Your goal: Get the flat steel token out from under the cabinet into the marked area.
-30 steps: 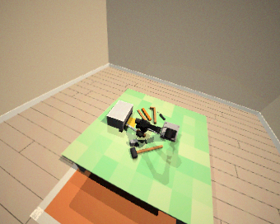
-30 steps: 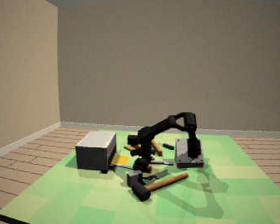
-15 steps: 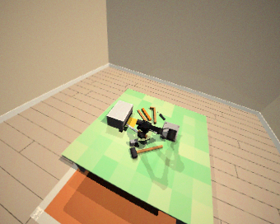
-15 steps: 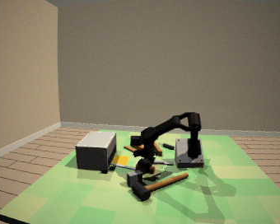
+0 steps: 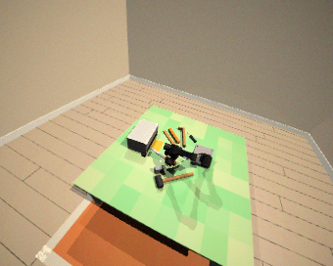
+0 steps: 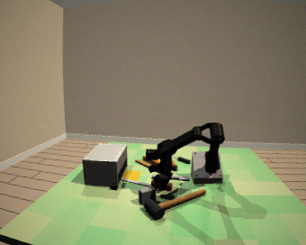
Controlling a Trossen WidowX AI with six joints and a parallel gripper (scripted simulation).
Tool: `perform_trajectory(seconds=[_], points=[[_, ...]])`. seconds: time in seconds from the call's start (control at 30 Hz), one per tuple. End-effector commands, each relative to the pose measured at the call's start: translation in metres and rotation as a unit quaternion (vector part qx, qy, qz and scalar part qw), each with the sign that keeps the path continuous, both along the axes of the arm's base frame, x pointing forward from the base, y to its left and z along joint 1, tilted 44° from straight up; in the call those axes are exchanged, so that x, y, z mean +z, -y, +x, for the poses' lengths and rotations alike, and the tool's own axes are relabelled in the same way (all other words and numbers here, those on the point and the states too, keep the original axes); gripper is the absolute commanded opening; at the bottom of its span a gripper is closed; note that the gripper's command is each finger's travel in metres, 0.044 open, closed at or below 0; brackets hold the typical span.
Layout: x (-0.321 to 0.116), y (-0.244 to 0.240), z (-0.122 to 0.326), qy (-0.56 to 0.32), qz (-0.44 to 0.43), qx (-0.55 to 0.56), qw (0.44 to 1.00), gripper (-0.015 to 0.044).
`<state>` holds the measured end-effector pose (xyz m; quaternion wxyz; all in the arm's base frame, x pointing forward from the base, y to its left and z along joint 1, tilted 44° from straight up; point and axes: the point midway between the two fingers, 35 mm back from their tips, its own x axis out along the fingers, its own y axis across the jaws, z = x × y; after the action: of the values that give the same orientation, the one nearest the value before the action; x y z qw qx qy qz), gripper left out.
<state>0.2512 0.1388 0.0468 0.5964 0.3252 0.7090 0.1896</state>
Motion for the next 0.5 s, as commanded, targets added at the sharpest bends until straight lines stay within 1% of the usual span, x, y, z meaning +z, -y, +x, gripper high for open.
perform_trajectory(seconds=[0.0, 0.47], points=[[0.000, -0.001, -0.006, -0.004, 0.000, -0.002, 1.000, 0.0000], [0.005, -0.004, -0.021, -0.004, 0.000, -0.002, 1.000, 0.0000]])
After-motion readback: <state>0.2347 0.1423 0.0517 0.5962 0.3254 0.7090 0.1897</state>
